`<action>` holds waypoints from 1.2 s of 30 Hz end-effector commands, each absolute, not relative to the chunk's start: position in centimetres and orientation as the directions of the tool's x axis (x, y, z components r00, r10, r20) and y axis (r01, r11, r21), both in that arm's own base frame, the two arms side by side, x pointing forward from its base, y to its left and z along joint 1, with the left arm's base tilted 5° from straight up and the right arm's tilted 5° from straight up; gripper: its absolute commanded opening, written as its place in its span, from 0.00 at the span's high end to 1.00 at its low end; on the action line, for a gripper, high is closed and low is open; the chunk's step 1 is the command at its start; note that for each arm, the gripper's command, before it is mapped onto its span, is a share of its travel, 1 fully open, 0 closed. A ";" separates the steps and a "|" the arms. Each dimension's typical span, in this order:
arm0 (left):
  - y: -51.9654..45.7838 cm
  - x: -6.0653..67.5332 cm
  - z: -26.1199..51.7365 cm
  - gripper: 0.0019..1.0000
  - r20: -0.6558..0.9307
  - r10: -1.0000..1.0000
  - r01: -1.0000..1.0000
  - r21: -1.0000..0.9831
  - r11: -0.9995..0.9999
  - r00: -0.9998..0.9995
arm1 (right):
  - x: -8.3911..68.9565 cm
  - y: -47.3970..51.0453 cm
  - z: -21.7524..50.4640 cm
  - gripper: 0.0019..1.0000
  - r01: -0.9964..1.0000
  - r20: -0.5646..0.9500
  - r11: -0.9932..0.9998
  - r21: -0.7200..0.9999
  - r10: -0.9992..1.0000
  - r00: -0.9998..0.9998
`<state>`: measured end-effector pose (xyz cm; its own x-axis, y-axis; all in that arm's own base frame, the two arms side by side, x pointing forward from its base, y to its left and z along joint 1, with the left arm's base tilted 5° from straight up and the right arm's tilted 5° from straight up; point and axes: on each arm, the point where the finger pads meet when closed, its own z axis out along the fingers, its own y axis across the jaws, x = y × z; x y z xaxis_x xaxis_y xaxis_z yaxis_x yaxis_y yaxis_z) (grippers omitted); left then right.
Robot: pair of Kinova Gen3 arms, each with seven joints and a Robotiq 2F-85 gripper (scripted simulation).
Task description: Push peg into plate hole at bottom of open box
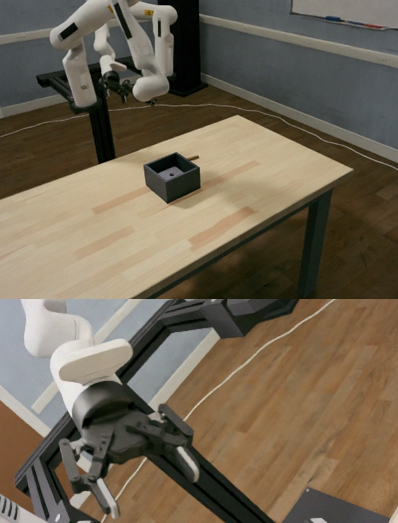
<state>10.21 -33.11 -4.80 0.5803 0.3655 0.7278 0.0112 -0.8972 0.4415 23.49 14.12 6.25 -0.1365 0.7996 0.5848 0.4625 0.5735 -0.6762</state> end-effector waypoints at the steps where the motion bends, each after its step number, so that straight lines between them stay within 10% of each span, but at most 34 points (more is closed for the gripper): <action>1: -33.5 8.3 -4.6 0.00 0.725 0.349 -0.015 0.443 -0.896 0.593 | 23.5 14.1 6.3 0.00 0.463 0.585 0.574 -0.675 0.799 -0.137; 36: -32.0 -7.9 -2.7 0.00 0.708 0.174 -0.246 0.449 -0.859 0.684 | 23.5 14.1 6.3 0.00 0.463 0.585 0.574 -0.675 0.799 -0.137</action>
